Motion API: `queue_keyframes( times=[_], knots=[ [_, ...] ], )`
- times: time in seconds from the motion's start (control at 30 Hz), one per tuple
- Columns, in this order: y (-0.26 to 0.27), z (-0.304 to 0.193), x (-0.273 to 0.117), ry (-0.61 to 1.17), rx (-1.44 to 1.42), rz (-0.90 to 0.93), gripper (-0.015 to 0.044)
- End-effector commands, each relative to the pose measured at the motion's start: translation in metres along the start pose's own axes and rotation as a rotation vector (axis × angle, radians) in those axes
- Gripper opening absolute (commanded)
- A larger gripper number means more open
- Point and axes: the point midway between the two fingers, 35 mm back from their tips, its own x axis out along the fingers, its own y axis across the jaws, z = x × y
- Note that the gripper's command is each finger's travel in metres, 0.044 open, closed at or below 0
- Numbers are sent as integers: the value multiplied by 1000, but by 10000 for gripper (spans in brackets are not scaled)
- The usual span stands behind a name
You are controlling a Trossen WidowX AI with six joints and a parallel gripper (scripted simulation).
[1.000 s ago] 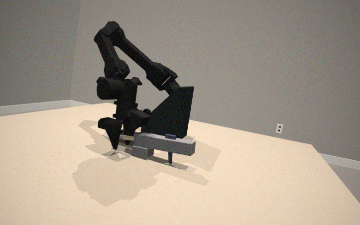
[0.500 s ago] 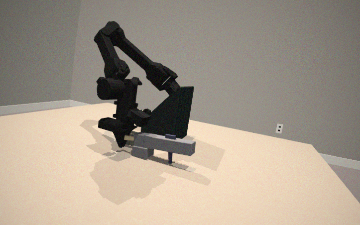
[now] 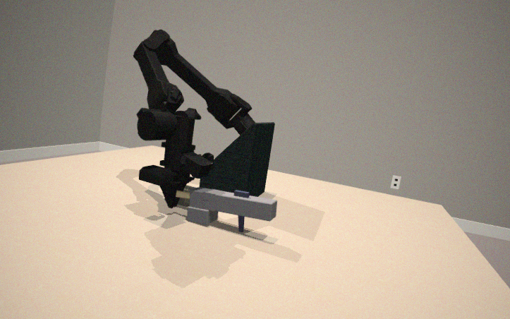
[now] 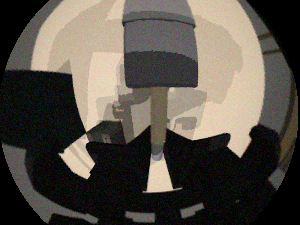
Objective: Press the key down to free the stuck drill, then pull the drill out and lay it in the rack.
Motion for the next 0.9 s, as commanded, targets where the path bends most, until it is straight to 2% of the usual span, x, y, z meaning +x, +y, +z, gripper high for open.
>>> queue_keyframes(
  times=[0.0,0.87],
  knots=[
    [0,1,-2,-5,1,-3,0],
    [-1,-25,0,-4,1,-3,0]
  ],
)
